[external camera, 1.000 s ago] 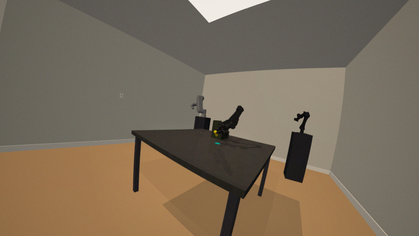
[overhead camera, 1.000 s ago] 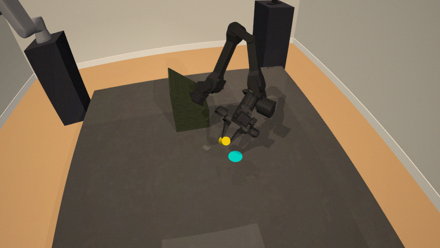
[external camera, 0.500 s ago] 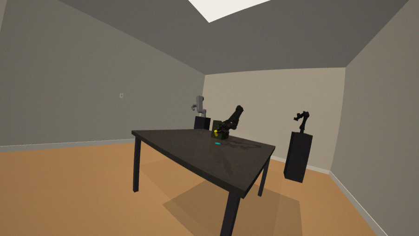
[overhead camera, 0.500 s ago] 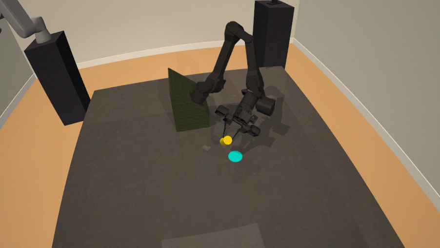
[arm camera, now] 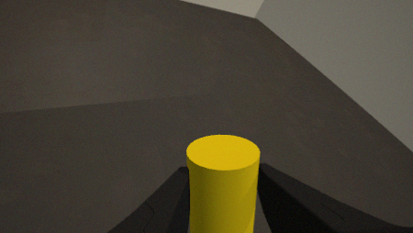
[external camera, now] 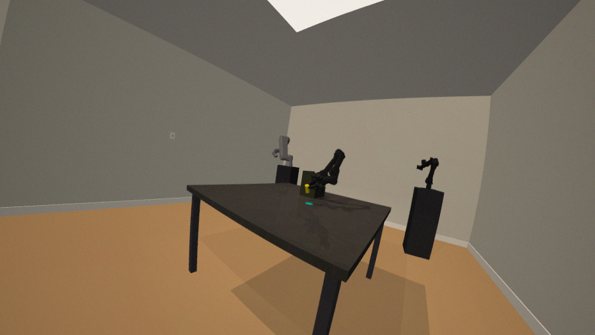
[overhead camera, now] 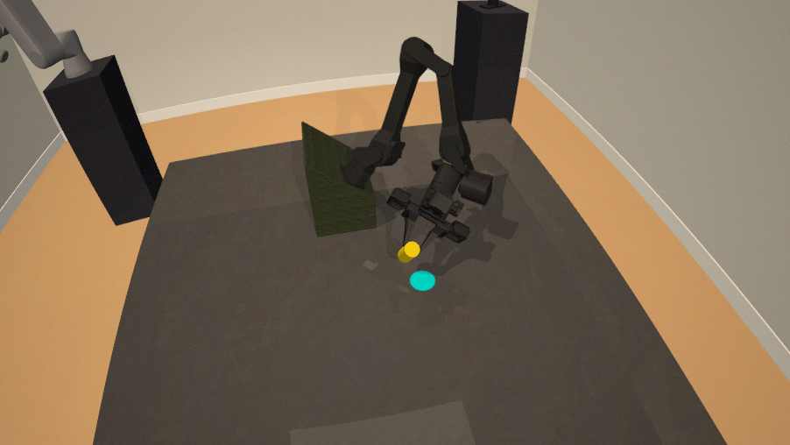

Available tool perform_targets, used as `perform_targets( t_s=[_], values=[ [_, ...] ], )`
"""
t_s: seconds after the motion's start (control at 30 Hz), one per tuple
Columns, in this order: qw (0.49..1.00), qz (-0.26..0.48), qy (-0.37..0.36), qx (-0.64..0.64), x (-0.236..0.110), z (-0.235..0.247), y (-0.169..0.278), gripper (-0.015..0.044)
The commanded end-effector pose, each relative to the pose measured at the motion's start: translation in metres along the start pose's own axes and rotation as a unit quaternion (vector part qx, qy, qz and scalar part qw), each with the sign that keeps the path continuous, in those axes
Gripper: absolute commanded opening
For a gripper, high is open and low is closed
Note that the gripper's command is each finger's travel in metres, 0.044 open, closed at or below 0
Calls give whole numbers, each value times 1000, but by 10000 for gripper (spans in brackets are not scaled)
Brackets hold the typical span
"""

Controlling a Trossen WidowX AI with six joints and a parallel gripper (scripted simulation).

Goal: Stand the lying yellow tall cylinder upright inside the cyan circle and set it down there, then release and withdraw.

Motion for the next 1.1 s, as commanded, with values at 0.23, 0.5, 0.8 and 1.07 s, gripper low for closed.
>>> perform_targets(
  t_s=[0.23, 0.5, 0.8, 1.07],
  values=[
    [999, -36, -16, 24, -5, -2, 1, 105],
    [997, -59, -28, 40, -8, -2, 3, 105],
    [994, -83, -43, 59, -12, -2, 4, 105],
    [990, -104, -57, 77, -16, -3, 6, 105]
  ],
)
Point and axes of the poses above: the point midway between the two fingers, 35 mm back from their tips, its own x axis out along the fingers, its own z axis across the jaws, y = z × x, the point moved 6 cm from there along -x, back along the fingers, and after that the axes turned 3 degrees about x, right-handed, at the moved point
